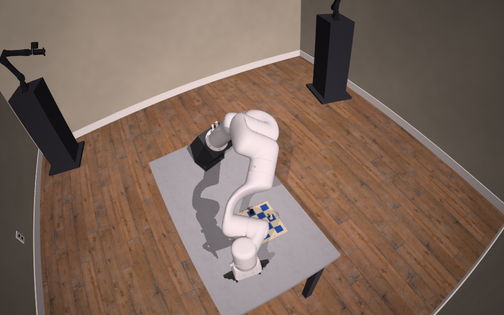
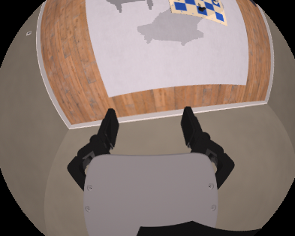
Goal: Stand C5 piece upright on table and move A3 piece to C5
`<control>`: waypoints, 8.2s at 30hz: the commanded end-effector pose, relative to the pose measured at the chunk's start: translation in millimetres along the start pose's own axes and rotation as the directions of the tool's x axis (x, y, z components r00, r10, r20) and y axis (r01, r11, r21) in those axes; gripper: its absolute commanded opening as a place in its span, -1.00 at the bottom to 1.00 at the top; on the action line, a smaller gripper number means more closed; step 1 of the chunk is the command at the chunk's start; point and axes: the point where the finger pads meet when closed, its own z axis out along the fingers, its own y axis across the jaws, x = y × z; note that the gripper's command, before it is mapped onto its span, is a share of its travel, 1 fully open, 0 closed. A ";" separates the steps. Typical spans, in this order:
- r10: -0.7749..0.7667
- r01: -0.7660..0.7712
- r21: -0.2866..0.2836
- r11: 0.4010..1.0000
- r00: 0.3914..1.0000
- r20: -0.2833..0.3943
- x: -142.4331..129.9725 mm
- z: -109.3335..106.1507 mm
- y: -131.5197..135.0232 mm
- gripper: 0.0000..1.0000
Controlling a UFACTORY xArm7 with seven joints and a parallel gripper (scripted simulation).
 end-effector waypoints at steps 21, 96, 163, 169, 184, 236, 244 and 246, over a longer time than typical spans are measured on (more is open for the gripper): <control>0.374 -0.652 -0.316 0.689 0.694 -0.616 148.1 108.6 -3.4 1.00; 0.186 -0.990 -0.096 0.103 0.114 -0.976 266.4 196.5 -4.9 1.00; 0.289 -0.421 -0.308 0.853 0.873 -0.394 258.1 105.1 105.0 1.00; 0.233 -0.311 -0.265 0.913 0.929 -0.288 256.7 103.8 119.7 1.00; 0.049 -0.054 -0.111 0.992 0.998 -0.049 254.0 103.5 157.0 1.00; 0.695 -0.692 -0.067 0.719 0.718 0.045 249.6 137.6 174.6 1.00; 0.915 -0.911 -0.086 0.403 0.403 0.013 250.2 147.8 174.5 1.00; 0.939 -0.935 -0.088 0.344 0.344 0.008 250.3 149.0 174.5 1.00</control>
